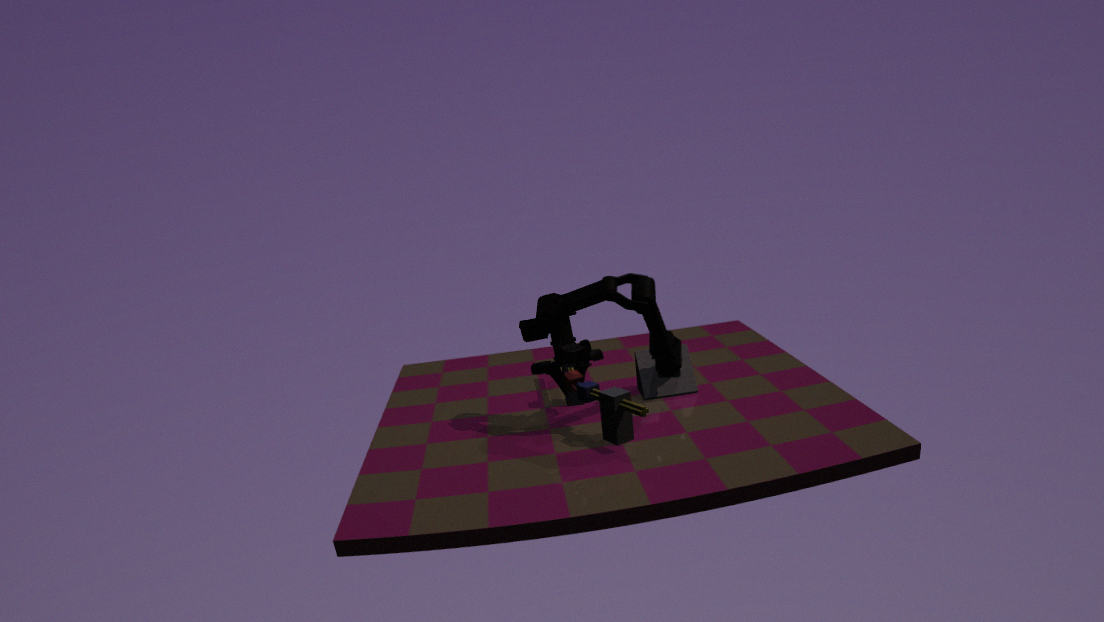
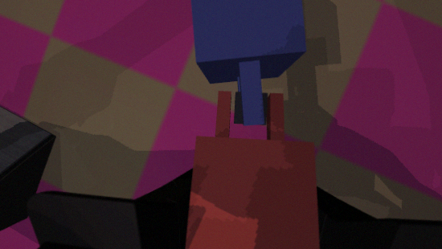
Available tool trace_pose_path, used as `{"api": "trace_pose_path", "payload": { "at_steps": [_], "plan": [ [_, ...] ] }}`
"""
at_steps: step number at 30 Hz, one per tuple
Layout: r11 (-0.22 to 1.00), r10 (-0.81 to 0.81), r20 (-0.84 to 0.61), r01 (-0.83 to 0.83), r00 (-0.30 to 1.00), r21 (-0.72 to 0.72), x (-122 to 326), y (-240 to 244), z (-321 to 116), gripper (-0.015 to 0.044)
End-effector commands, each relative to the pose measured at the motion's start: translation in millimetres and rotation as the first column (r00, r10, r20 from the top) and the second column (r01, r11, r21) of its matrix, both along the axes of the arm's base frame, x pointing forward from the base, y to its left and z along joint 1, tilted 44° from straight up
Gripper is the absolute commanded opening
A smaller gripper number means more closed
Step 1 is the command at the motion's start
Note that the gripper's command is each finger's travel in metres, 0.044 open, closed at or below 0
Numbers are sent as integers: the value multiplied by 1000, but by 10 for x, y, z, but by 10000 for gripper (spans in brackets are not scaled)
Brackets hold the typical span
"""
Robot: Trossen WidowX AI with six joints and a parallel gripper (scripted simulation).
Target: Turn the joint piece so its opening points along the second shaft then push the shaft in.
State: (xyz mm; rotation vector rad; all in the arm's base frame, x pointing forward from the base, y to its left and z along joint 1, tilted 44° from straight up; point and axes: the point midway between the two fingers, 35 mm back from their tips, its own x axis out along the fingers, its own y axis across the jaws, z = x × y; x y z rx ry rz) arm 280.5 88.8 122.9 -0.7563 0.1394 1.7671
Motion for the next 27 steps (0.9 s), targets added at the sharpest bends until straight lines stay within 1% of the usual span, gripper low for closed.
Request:
{"api": "trace_pose_path", "payload": {
  "at_steps": [1, 27],
  "plan": [
    [1000, -9, -19, 10, 1000, 13, -7, 1, -9, 0],
    [1000, -10, -20, 11, 1000, 16, -8, 2, -9, 0]
  ]
}}
